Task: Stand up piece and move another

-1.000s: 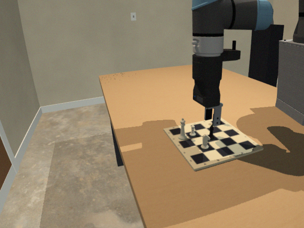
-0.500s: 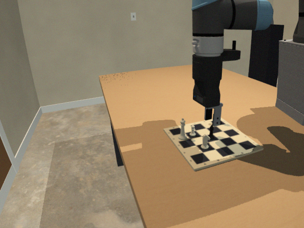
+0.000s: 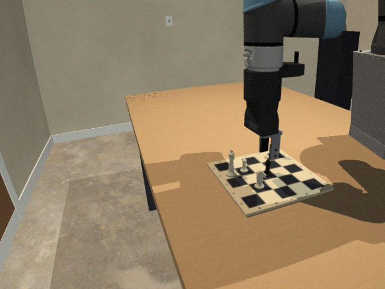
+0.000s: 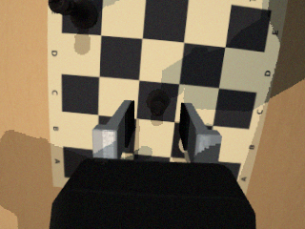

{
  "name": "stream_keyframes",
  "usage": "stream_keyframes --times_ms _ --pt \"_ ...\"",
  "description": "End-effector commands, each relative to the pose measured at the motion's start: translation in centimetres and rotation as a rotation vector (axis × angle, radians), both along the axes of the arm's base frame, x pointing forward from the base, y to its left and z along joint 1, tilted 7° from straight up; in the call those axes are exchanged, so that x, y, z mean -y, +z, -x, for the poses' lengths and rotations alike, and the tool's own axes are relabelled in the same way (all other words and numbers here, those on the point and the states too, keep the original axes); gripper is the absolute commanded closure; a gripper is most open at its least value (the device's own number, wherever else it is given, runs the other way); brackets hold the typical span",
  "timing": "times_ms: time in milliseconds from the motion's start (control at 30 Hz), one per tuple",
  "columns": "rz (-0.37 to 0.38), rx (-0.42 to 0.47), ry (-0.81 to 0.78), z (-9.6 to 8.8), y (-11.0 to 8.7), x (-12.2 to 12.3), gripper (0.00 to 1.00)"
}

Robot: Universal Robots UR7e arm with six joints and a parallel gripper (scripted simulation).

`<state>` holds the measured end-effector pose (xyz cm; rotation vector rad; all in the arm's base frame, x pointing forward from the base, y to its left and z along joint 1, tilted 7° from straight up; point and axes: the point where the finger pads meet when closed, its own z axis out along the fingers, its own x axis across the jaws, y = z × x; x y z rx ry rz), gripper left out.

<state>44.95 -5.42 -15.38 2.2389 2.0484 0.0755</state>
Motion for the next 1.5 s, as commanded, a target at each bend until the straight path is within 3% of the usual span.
stream_keyframes --times_ms 0,867,1467 --pt "0.001 0.001 0.001 -0.1 0.0 0.0 0.27" --pt "0.002 0.002 0.001 -0.6 -3.6 0.2 0.27" --pt "0.001 0.001 0.001 -0.5 -3.7 0.2 0.27"
